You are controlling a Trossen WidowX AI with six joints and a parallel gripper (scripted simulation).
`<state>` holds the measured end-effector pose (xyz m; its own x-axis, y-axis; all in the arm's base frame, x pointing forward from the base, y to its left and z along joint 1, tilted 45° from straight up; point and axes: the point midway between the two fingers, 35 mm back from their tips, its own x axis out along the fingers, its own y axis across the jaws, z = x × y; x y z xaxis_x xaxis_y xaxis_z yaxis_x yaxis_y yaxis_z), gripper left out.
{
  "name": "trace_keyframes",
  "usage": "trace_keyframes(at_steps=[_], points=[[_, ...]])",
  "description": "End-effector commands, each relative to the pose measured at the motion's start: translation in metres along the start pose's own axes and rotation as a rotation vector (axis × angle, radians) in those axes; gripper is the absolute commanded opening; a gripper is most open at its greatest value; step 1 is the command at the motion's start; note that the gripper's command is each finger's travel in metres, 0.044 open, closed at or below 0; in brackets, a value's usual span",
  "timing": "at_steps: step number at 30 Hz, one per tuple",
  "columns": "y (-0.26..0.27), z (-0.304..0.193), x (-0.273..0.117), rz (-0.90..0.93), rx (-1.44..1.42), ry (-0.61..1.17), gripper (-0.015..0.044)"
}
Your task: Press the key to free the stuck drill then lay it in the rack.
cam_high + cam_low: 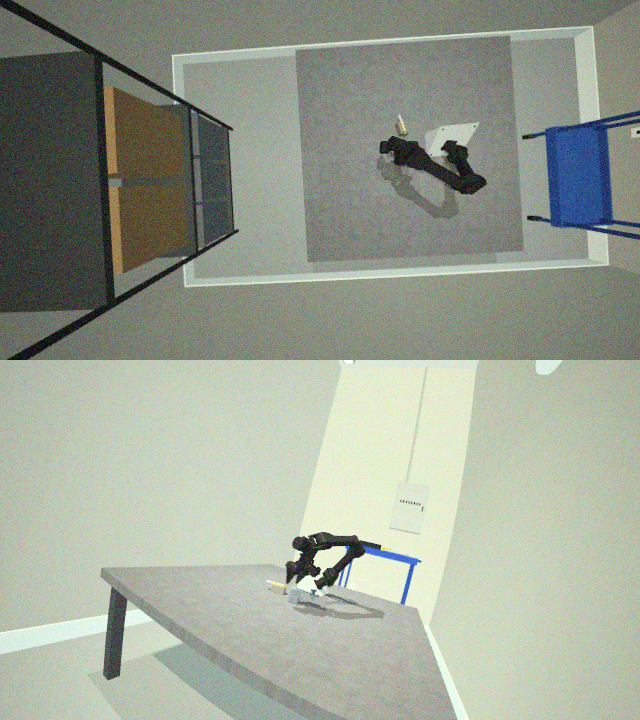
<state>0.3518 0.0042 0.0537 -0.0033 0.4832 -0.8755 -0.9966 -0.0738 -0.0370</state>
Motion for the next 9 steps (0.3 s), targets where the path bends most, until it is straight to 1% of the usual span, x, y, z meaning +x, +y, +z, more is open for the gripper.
trace_keyframes(at_steps=[1, 5, 9], points=[[-0.004, 0.069, -0.013, -0.071, 0.103, -0.012, 0.0440], [0.004, 0.126, -0.020, -0.101, 0.168, -0.052, 0.0440], [0.023, 0.183, -0.029, -0.116, 0.237, -0.116, 0.0440]])
